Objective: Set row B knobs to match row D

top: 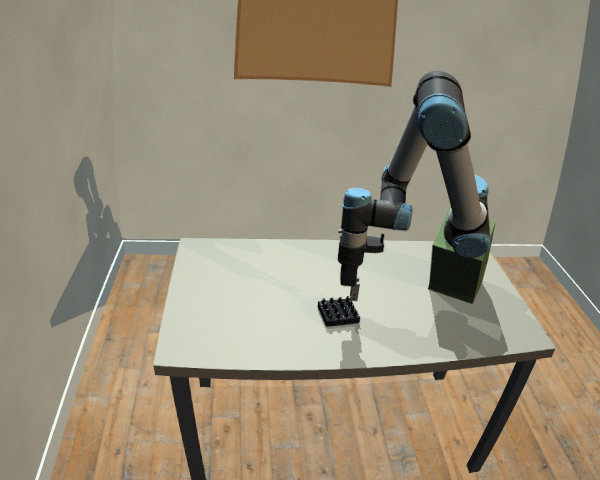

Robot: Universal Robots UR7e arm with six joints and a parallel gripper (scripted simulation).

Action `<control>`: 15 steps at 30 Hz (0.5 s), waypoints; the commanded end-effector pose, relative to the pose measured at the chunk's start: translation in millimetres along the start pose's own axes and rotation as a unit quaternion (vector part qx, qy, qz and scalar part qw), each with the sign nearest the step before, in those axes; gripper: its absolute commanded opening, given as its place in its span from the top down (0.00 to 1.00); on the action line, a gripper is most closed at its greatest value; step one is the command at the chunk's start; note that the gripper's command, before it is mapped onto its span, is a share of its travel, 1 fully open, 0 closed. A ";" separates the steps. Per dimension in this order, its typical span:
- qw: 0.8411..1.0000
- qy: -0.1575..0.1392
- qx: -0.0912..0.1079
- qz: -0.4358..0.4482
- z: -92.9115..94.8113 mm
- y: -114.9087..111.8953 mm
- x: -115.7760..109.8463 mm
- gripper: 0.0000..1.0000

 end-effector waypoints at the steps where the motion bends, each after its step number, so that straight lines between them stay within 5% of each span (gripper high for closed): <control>1: 0.997 -0.002 0.002 0.078 -2.7 1.6 -1.1 0.54; 15: 0.973 -0.002 0.001 0.229 -7.1 4.8 -5.2 0.54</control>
Point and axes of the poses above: the point where the finger pads meet when closed, its own z axis out along the fingers, its own y axis across the jaws, x = y × z, the point moved 2 cm from there along -z, back along the fingers, and after that the axes turned 12 degrees about z, right-handed, at the moved point
